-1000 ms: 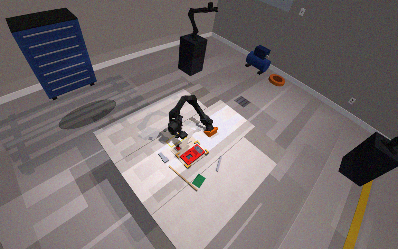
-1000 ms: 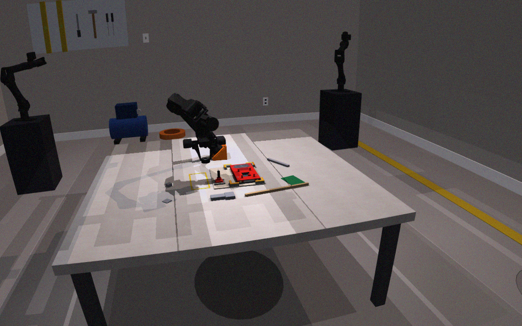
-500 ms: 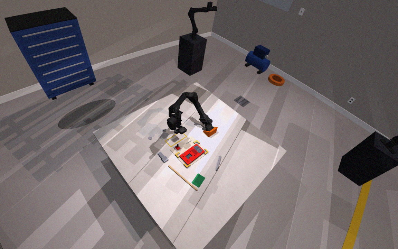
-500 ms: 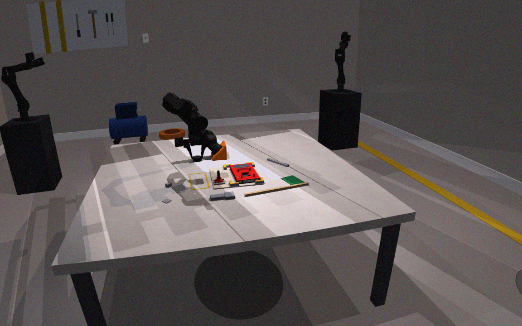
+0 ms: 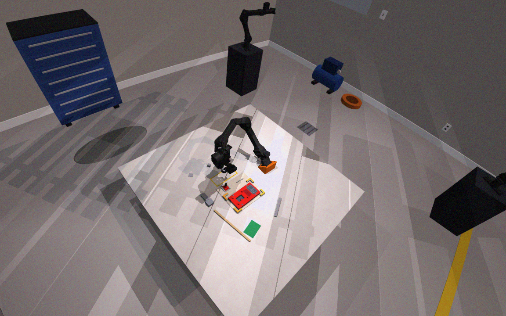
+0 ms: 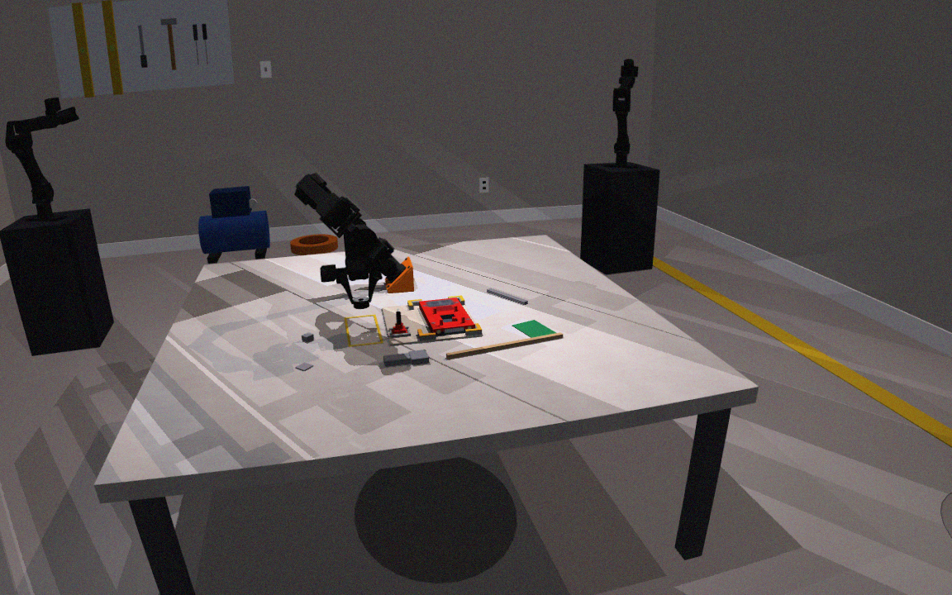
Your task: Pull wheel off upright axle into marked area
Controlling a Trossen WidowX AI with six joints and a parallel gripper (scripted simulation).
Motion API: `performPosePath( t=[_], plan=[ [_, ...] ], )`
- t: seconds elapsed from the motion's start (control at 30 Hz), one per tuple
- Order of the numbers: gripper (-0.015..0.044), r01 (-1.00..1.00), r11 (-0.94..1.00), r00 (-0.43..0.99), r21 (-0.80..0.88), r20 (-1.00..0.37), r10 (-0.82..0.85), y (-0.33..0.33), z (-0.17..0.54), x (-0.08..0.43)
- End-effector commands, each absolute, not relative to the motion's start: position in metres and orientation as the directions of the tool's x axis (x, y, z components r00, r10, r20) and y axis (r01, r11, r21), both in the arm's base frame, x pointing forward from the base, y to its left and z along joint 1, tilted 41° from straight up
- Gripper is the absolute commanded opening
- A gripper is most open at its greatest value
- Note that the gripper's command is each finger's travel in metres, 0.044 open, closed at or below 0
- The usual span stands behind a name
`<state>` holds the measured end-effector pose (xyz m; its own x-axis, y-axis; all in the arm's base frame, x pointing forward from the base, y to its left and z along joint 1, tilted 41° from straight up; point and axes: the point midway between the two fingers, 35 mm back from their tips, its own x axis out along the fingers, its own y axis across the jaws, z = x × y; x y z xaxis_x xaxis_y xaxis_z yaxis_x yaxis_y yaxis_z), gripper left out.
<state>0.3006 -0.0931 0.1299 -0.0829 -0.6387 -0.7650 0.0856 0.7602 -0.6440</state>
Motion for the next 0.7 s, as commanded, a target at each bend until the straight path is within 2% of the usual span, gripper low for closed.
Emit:
performPosePath(
  t=[0.0, 0.5, 0.67],
  plan=[
    [0.0000, 0.082, 0.758, -0.089, -0.647, -0.763, -0.640, -0.106, 0.115, 0.299],
    [0.0000, 0.082, 0.755, -0.090, -0.651, -0.759, -0.645, -0.139, 0.078, 0.290],
    [0.0131, 0.085, 0.757, -0.091, -0.648, -0.761, -0.642, -0.136, 0.081, 0.291]
  ],
)
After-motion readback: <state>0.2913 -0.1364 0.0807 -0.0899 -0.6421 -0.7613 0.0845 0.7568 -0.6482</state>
